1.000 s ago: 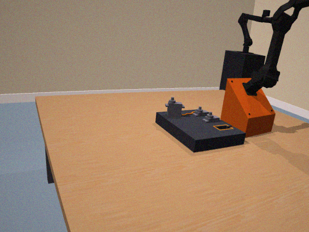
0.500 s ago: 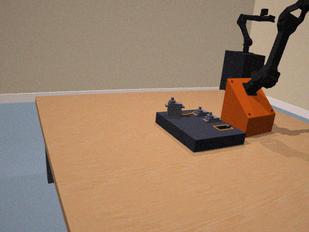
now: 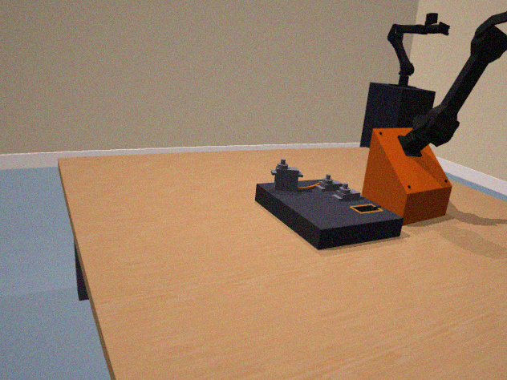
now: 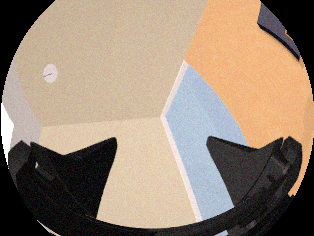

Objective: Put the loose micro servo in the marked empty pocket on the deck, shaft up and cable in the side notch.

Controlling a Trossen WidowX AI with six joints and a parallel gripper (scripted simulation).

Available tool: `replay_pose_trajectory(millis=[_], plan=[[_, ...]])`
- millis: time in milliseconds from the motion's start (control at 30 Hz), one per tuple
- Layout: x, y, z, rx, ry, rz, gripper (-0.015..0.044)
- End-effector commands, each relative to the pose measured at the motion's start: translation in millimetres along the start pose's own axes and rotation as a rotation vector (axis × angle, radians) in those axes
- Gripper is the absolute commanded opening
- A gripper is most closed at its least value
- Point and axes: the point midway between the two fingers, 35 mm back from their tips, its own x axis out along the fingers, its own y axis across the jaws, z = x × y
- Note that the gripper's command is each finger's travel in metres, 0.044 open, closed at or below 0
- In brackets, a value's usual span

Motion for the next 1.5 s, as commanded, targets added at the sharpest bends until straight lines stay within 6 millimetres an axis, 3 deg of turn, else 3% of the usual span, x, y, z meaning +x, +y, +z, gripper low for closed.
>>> replay_pose_trajectory(millis=[0, 133, 433, 667, 1133, 1267, 1467], plan=[[24.9, -18.2, 17.6, -0.106, -0.063, -0.053, 0.044], [44.5, -33.7, 36.2, -0.166, -0.115, -0.107, 0.044], [67.6, -44.5, 69.0, -0.255, -0.203, -0.151, 0.044], [77.4, -51.4, 87.2, -0.306, -0.243, -0.186, 0.044], [102.1, -74.9, 151.6, -0.455, -0.351, -0.328, 0.044], [110.0, -86.3, 176.8, -0.515, -0.379, -0.398, 0.044], [118.8, -113.5, 235.1, -0.605, -0.425, -0.572, 0.044]])
